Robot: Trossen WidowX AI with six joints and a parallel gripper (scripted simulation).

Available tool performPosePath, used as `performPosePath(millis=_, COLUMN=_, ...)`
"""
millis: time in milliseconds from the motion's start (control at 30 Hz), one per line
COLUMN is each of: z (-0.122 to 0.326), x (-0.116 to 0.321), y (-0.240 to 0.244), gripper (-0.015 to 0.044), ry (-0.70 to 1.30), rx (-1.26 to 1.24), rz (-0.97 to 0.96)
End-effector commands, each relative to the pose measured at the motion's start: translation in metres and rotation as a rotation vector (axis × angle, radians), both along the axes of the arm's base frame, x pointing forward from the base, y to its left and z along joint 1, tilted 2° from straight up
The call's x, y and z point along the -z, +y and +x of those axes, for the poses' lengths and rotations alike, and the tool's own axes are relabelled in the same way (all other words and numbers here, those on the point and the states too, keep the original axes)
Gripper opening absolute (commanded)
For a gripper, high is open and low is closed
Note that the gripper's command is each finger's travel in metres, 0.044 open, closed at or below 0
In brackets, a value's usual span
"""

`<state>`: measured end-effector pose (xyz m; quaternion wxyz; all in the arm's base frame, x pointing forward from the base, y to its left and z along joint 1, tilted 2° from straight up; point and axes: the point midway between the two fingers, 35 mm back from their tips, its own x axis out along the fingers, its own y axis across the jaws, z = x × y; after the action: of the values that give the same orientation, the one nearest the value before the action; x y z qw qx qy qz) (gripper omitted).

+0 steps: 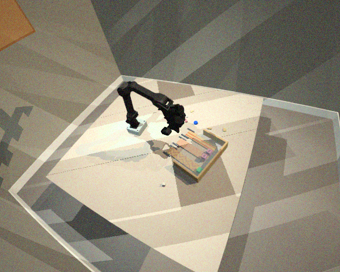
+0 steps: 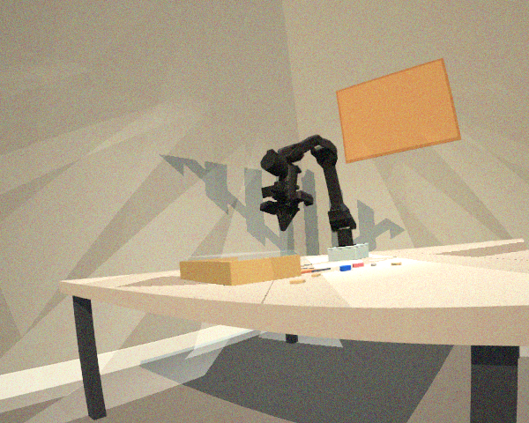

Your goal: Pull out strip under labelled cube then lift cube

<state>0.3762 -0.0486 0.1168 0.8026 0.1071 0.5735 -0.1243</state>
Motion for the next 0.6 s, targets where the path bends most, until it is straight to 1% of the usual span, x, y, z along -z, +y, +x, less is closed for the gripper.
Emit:
performPosePath(millis=0, z=0.01, x=0.025, y=0.004, gripper=0.0, ry=0.16, rx=0.043, rz=0.039)
performPosePath(millis=67, z=0.014, x=0.037, y=0.006, gripper=0.0, ry=0.241, rx=0.067, rz=0.052)
performPosePath(millis=133, z=0.015, x=0.042, y=0.006, gripper=0.0, ry=0.271, rx=0.076, rz=0.056)
performPosePath(millis=567, z=0.017, x=0.057, y=0.005, gripper=0.0, ry=0.27, rx=0.076, rz=0.056)
